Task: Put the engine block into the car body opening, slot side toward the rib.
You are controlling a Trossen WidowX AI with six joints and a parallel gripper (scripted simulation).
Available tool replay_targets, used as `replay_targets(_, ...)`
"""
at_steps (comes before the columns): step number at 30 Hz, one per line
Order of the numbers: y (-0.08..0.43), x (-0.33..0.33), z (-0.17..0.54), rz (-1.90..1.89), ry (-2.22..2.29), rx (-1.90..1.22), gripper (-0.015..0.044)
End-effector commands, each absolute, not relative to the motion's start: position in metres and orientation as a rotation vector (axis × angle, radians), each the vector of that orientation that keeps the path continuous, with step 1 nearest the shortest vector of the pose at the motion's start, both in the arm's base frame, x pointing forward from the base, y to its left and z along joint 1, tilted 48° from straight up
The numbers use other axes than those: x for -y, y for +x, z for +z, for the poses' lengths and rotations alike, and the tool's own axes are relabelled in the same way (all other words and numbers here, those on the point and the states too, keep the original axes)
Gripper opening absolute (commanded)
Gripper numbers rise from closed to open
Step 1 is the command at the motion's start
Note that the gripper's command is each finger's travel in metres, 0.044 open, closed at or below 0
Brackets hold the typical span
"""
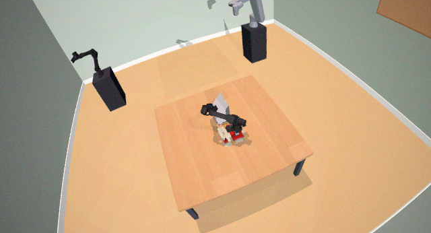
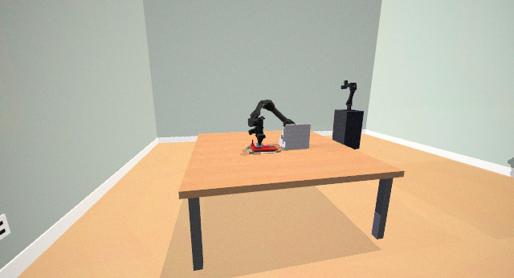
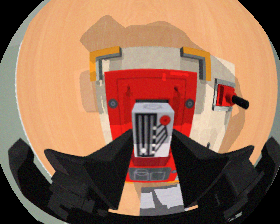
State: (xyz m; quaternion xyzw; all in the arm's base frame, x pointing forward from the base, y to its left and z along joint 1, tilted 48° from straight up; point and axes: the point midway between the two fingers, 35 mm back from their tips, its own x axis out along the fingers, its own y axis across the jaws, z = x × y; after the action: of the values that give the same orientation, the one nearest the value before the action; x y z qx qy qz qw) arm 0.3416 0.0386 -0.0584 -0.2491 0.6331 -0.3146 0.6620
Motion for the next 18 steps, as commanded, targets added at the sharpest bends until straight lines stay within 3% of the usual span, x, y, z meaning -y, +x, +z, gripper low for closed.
replay_targets(1, 0.3403, -0.0370, -0.0595, -0.709, -0.573, -1.435, 0.0159)
replay_targets(18, 0.3403, -0.0345, -0.0617, -0.709, -0.574, -1.435, 0.0159)
